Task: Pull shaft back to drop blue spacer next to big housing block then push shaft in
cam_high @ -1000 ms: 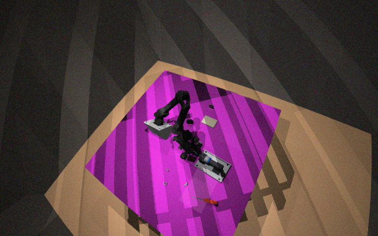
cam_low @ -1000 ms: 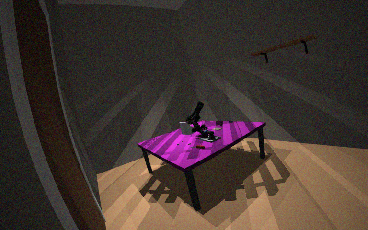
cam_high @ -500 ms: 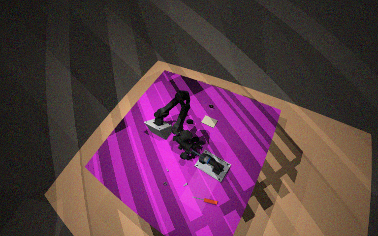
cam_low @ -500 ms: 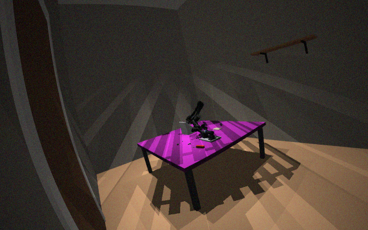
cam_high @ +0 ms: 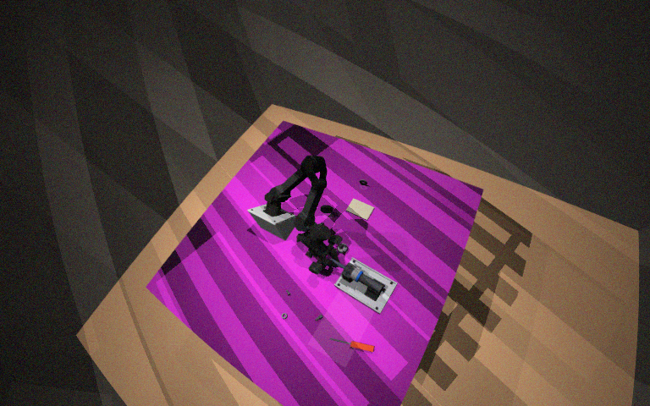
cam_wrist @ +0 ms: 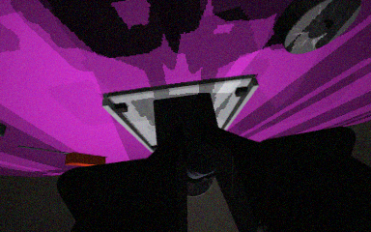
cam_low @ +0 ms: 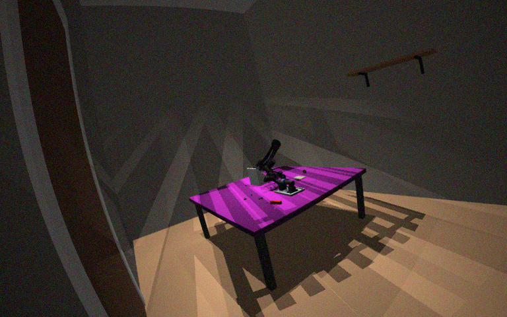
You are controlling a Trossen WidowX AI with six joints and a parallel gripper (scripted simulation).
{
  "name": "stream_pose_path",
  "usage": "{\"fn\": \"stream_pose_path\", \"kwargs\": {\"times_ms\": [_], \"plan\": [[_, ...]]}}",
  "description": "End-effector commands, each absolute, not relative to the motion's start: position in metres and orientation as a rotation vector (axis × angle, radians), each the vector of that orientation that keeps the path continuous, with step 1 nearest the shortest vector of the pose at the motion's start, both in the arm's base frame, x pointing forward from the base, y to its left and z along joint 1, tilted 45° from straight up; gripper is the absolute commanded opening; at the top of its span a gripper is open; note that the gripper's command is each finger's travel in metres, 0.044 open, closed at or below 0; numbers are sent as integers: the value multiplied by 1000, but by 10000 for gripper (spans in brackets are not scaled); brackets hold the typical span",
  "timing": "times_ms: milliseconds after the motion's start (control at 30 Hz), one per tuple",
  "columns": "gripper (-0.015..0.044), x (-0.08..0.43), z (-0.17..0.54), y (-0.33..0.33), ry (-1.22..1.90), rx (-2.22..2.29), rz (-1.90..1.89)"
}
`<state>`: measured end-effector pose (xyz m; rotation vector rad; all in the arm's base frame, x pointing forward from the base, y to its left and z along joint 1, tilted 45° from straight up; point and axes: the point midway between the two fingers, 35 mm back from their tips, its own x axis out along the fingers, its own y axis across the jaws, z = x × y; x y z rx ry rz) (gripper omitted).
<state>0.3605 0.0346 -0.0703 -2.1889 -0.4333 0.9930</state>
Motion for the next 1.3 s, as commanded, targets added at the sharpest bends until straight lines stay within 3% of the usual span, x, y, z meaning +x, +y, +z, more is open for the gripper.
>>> {"fn": "stream_pose_path", "kwargs": {"times_ms": [0, 1267], "plan": [[0, 359, -70, 34, -435, -2191, 994], [0, 355, -70, 34, -435, -2191, 994]]}}
